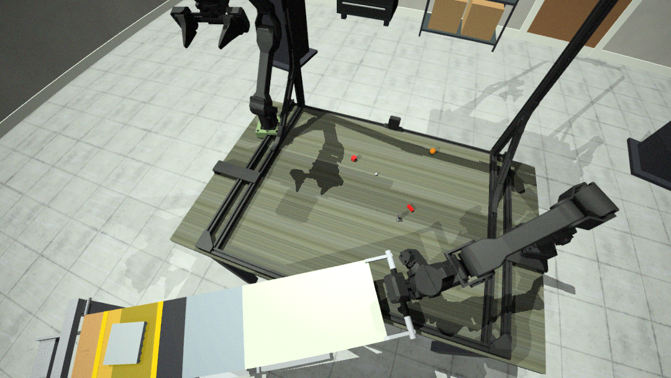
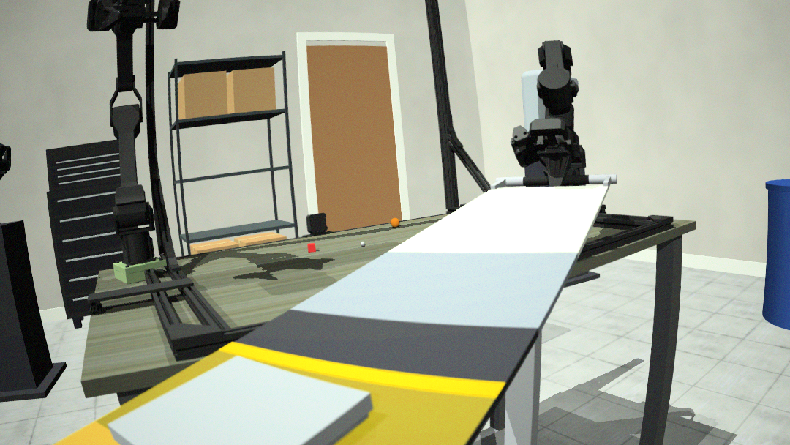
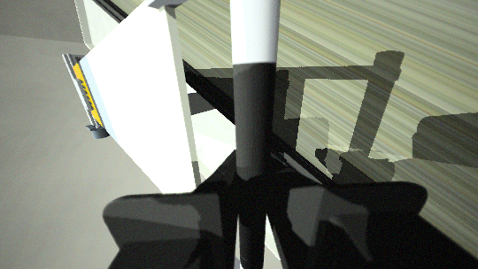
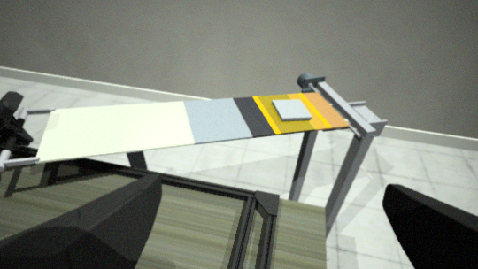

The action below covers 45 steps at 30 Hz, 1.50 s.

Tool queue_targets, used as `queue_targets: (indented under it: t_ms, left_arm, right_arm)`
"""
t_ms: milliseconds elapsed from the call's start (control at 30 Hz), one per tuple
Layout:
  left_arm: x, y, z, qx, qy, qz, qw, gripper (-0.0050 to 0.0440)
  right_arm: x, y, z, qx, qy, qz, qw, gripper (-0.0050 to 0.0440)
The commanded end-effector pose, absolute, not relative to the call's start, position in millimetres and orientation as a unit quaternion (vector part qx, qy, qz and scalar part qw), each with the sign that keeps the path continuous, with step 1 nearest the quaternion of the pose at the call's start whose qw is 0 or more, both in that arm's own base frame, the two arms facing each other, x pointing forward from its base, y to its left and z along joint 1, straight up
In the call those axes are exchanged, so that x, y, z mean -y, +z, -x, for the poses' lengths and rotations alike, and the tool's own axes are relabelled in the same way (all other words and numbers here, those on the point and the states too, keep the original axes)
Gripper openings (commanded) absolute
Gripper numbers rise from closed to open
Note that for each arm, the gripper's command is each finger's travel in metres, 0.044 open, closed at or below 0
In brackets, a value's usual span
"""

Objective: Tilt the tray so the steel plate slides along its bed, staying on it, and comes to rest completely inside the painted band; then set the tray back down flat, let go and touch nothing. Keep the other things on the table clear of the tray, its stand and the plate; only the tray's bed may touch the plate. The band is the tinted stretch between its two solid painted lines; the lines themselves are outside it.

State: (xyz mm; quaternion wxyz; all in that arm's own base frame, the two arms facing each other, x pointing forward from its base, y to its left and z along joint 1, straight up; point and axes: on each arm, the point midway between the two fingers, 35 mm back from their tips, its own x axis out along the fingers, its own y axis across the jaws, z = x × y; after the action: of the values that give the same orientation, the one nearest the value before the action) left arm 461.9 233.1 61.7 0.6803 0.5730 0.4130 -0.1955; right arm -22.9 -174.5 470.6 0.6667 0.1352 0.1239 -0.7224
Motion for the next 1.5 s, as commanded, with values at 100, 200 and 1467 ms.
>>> queue_targets:
  t_ms: [100,200,1467]
  left_arm:
    - [-233,43,-459,-0.420,-0.202,-0.569,0.678,0.0000]
    - [-232,35,-458,-0.422,-0.204,-0.568,0.677,0.0000]
    - [-232,-20,-456,-0.429,-0.214,-0.562,0.674,0.0330]
  right_arm:
    - [174,471,23,-0.125,-0.722,-0.135,0.667,0.0440]
    - [174,471,23,-0.125,-0.722,-0.135,0.667,0.0440]
    - [174,471,23,-0.125,-0.722,-0.135,0.667,0.0440]
